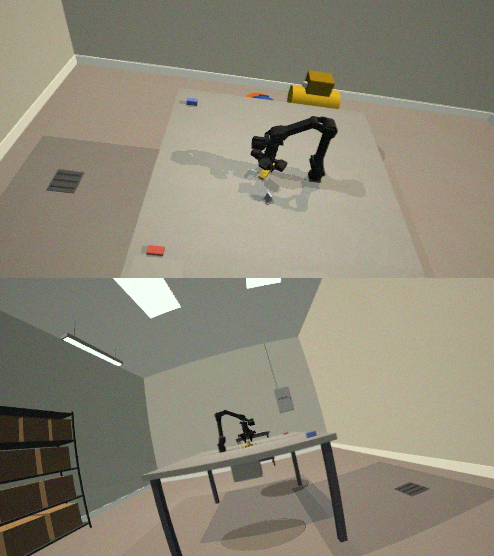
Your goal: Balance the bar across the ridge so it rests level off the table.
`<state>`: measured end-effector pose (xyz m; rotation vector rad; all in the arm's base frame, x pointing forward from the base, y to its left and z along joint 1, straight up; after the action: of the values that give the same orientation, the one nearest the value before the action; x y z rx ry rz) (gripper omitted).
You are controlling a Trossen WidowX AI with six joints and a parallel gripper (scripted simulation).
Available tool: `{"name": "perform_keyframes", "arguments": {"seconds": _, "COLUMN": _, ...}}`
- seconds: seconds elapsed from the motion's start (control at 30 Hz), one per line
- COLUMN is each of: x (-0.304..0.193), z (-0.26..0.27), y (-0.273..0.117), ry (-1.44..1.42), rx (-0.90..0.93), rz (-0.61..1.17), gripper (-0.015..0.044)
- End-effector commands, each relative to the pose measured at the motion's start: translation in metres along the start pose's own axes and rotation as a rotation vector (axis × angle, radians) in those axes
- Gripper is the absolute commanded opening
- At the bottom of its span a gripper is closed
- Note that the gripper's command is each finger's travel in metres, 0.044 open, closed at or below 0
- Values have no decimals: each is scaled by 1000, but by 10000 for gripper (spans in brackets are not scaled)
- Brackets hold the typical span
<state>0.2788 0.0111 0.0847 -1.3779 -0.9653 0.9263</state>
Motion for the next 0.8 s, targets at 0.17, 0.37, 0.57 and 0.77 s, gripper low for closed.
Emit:
{"name": "perform_keyframes", "arguments": {"seconds": 0.17, "x": 0, "z": 1, "y": 13, "ry": -6, "rx": 9, "rz": -1, "gripper": 315}}
{"name": "perform_keyframes", "arguments": {"seconds": 0.37, "x": 0, "z": 1, "y": 23, "ry": -6, "rx": 9, "rz": -1, "gripper": 315}}
{"name": "perform_keyframes", "arguments": {"seconds": 0.57, "x": 0, "z": 1, "y": 28, "ry": -6, "rx": 9, "rz": -1, "gripper": 315}}
{"name": "perform_keyframes", "arguments": {"seconds": 0.77, "x": 0, "z": 1, "y": 28, "ry": -6, "rx": 9, "rz": -1, "gripper": 315}}
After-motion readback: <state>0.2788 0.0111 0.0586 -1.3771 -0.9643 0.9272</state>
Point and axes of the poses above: the point midway between the two fingers, 35 mm back from their tips, its own y axis out along the fingers, its own z axis across the jaws, x = y × z, the point moved 1 cm from there along -y, back along the fingers, and after that the axes turned 9 degrees about -y, right-handed, at the moved point
